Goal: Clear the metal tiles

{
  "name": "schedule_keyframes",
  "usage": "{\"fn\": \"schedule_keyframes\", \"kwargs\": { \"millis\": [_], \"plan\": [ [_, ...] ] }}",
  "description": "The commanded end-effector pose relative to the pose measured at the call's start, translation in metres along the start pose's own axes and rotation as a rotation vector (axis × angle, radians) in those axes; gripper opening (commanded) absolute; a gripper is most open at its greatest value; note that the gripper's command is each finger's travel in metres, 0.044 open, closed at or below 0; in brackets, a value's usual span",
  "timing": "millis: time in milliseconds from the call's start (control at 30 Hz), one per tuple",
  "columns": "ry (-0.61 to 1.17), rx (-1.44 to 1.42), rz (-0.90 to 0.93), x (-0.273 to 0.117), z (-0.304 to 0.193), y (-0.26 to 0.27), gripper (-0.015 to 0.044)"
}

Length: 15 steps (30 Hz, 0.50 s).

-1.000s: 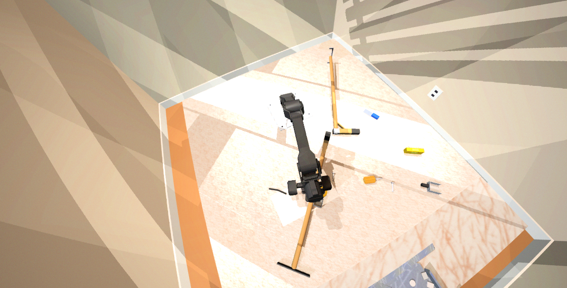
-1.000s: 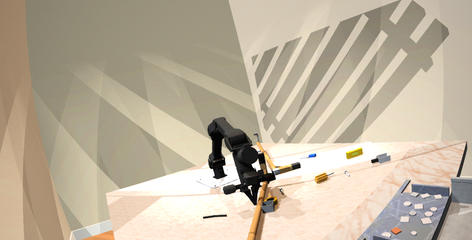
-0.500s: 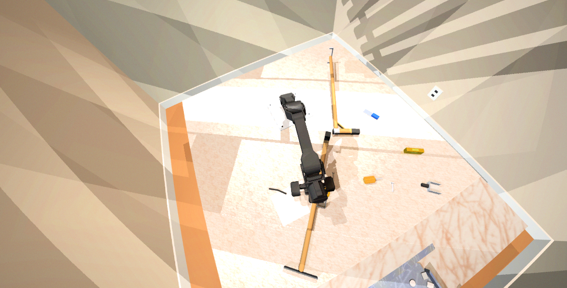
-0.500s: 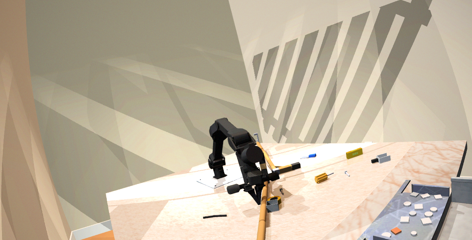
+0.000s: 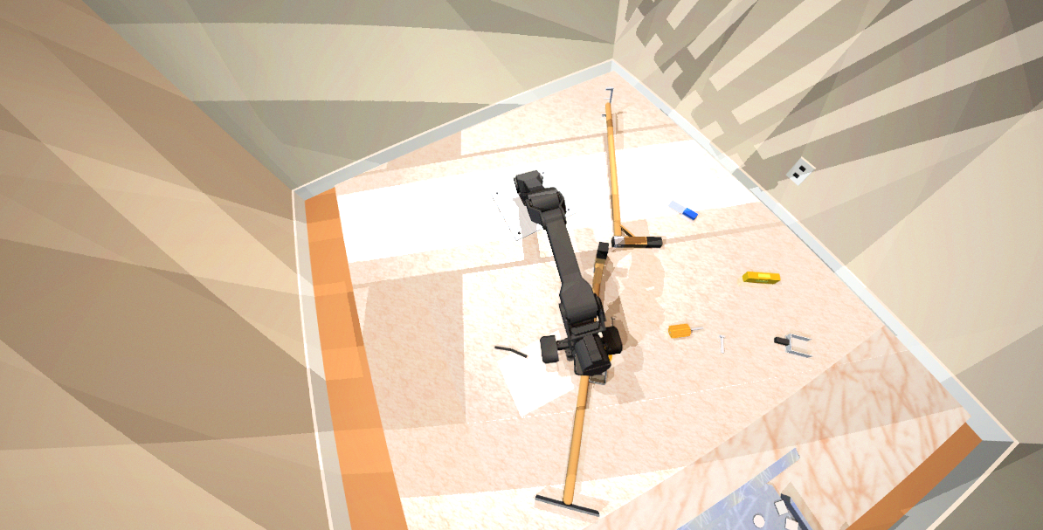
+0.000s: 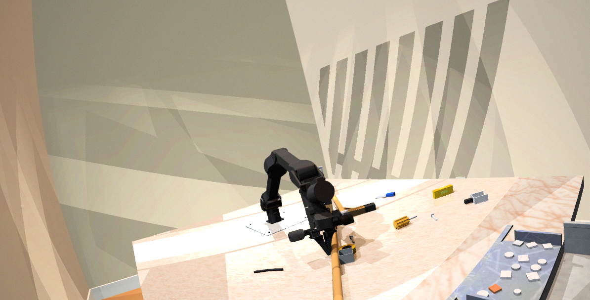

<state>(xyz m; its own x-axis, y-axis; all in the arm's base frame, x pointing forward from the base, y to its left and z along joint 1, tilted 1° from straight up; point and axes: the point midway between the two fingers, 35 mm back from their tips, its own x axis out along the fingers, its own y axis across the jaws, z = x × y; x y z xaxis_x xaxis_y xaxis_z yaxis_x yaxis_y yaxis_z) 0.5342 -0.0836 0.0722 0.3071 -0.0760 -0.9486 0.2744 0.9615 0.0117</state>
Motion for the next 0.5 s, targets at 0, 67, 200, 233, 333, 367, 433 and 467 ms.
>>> {"fn": "schedule_keyframes", "kwargs": {
  "millis": [0,67,200,233,333,367,433,467],
  "plan": [
    [0.003,0.001,0.004,0.004,0.000,0.007,0.0000],
    [0.002,0.001,0.005,0.004,0.001,0.009,0.0000],
    [-0.001,0.001,0.006,0.005,0.002,0.012,0.0000],
    [-0.001,0.001,0.006,0.005,0.002,0.013,0.0000],
    [-0.003,0.001,0.007,0.006,0.003,0.016,0.0000],
    [-0.003,0.001,0.007,0.006,0.004,0.017,0.0000],
    [-0.005,0.001,0.008,0.006,0.004,0.019,0.0000],
    [-0.005,0.001,0.008,0.006,0.005,0.020,0.0000]
  ]
}}
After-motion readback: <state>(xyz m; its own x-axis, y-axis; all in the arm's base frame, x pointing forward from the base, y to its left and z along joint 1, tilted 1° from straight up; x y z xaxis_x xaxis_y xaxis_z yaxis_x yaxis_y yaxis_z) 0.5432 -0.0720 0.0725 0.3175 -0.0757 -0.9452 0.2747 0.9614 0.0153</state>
